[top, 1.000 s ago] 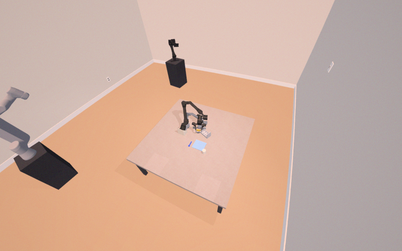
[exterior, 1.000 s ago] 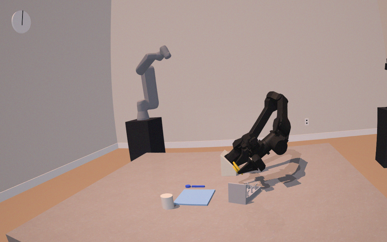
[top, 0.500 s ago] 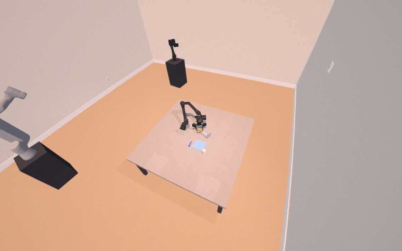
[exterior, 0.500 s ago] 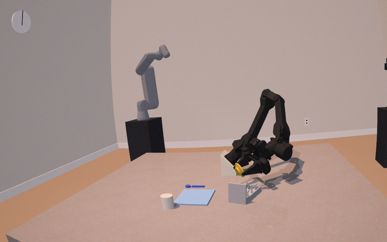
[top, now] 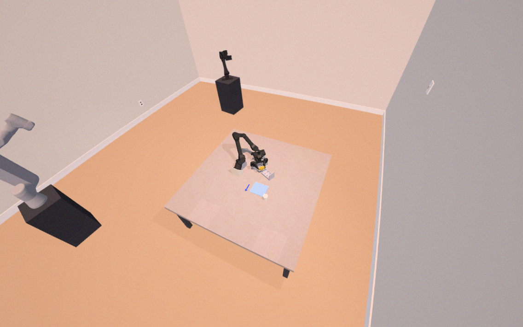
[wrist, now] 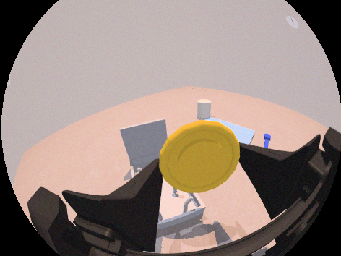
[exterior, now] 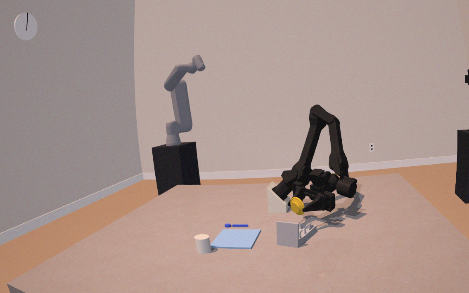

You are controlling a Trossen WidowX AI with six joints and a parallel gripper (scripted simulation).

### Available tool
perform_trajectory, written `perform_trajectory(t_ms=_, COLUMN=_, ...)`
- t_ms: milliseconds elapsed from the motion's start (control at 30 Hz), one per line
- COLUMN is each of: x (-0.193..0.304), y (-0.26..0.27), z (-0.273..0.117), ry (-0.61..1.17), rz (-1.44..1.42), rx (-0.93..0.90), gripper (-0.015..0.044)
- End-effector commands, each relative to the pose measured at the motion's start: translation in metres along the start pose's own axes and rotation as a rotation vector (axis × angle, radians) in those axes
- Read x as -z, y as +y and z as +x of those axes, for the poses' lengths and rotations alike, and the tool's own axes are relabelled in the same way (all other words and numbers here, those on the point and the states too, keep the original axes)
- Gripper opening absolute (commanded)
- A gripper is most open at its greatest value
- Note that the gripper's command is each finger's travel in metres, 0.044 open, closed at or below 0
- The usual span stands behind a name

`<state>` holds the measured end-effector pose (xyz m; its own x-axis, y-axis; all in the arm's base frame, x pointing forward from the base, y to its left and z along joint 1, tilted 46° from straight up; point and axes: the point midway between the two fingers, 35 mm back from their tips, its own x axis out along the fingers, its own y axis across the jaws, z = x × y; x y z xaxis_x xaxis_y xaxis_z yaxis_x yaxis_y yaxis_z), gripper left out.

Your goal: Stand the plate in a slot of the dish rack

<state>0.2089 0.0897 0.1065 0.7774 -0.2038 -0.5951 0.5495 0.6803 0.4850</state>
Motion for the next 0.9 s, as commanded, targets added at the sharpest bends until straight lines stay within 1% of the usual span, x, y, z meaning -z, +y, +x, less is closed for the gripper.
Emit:
perform_trajectory(t_ms=0, x=-0.001, y=0.003, z=-0.006, ry=-0.062, rz=0.012, rx=-0.081, gripper=0.0000)
perform_trajectory(t_ms=500, x=0.000, y=0.011, z=-0.031, ry=-0.216, rz=0.070, rx=-0.316, gripper=0.0000)
perform_trajectory(t_ms=867, x=0.000, y=0.011, z=-0.032, ry=-0.222, rz=0.074, rx=-0.326, gripper=0.0000)
